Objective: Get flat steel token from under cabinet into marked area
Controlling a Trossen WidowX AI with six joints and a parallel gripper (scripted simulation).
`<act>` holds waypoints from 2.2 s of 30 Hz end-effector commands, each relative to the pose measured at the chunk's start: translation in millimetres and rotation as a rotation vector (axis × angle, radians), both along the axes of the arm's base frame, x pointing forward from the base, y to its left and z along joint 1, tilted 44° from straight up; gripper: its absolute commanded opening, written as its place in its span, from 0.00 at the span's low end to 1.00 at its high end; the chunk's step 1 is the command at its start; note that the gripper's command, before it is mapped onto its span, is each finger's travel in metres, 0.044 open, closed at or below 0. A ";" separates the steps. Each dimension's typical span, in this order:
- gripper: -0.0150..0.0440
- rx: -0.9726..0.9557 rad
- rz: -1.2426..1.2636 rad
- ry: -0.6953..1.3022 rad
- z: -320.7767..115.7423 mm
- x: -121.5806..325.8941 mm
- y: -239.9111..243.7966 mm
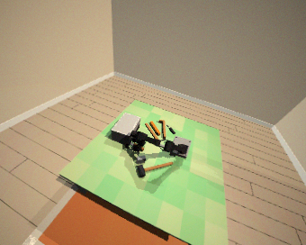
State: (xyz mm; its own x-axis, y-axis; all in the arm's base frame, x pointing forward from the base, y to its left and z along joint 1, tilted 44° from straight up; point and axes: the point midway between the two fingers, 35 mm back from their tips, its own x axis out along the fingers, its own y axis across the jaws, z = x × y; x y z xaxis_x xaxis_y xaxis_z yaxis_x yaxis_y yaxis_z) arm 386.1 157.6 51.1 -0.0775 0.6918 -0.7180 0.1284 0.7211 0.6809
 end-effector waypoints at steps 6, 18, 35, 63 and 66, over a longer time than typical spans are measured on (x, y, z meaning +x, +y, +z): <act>0.25 -0.005 0.002 -0.008 -9.9 0.4 -9.0; 0.25 -0.005 0.002 -0.008 -16.7 -1.2 -16.4; 0.25 -0.005 0.002 -0.007 -13.8 -11.6 -14.8; 0.25 -0.005 0.002 -0.006 -8.1 -38.6 -11.7; 0.25 -0.005 0.002 -0.005 -7.5 -41.7 -11.4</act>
